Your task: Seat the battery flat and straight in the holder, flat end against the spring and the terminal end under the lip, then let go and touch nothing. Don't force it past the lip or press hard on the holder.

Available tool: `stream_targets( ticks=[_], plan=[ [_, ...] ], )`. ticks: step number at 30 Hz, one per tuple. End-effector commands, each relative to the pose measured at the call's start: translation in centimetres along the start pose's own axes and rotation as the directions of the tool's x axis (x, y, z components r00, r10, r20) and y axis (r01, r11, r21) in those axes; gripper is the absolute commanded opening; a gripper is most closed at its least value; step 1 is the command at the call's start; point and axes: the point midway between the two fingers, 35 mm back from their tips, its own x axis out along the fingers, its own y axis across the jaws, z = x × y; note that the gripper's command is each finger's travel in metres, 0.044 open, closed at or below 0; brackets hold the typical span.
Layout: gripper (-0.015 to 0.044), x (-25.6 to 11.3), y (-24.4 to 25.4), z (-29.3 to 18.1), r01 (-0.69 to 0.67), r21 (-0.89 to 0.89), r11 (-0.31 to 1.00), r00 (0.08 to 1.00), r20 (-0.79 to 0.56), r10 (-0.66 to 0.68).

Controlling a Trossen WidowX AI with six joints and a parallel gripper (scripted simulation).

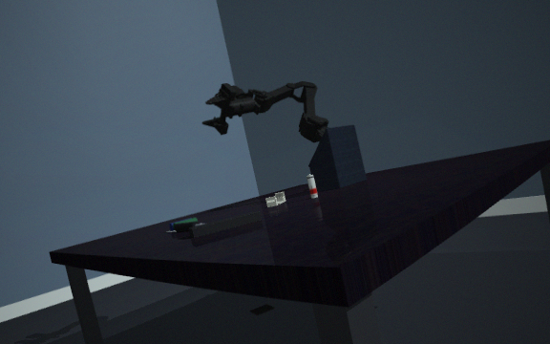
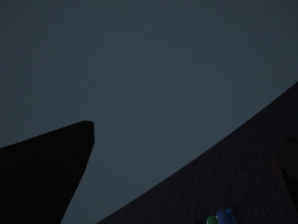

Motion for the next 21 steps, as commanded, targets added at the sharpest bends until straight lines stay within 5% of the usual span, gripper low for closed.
stream_targets(
  ticks=[1,7,15,21],
  plan=[
    [0.0374,0.2,0.1,-0.2,-0.001,0.008,1.000,1.000,-0.010,0.001],
    [0.0216,4.0,2.9,-7.6,0.063,0.217,0.974,0.939,-0.343,0.015],
    [0.0006,5.2,7.8,-19.3,0.334,0.250,0.909,0.671,-0.740,-0.043],
    [0.0000,3.1,10.6,-27.2,0.520,0.062,0.852,0.411,-0.892,-0.187]
  ],
)
